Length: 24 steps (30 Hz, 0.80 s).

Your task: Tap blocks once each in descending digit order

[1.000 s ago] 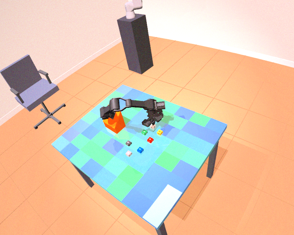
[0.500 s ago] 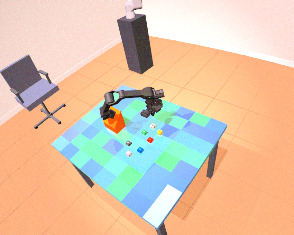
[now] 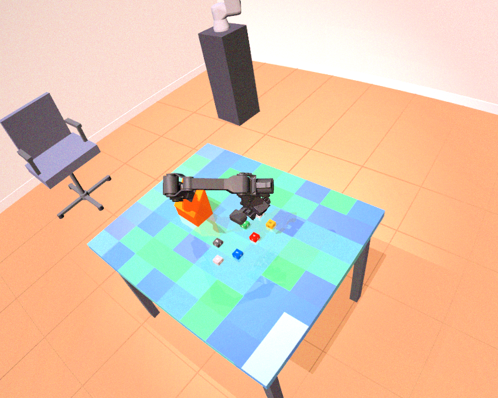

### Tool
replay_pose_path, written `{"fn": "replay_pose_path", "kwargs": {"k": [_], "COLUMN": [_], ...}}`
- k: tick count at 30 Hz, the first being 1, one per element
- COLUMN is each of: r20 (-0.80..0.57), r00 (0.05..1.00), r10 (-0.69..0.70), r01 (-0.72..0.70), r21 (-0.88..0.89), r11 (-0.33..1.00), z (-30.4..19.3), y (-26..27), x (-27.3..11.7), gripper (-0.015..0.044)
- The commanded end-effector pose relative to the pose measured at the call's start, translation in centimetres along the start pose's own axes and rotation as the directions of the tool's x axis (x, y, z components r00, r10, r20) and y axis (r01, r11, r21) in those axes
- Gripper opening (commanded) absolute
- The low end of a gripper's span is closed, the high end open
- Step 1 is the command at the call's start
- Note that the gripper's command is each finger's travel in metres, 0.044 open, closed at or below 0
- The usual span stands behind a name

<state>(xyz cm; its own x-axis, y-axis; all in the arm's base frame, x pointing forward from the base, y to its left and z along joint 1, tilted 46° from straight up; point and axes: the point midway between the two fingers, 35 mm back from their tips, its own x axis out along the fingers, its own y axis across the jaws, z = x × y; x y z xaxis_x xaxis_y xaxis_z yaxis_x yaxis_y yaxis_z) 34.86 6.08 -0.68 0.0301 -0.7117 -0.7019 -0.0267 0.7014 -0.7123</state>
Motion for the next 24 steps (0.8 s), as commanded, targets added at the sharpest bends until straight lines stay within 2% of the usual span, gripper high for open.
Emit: {"fn": "replay_pose_path", "kwargs": {"k": [1, 6, 24], "r20": [0.001, 0.001, 0.001], "r00": [1.000, 1.000, 1.000], "r10": [-0.008, -0.011, -0.012], "r01": [0.008, 0.011, 0.012], "r21": [-0.022, -0.021, -0.021], "r11": [1.000, 1.000, 1.000], "z": [0.2, 0.2, 0.2], "y": [-0.7, -0.8, -0.8], "x": [0.3, 7.8, 9.8], "gripper": [0.0020, 0.0020, 0.0020]}}
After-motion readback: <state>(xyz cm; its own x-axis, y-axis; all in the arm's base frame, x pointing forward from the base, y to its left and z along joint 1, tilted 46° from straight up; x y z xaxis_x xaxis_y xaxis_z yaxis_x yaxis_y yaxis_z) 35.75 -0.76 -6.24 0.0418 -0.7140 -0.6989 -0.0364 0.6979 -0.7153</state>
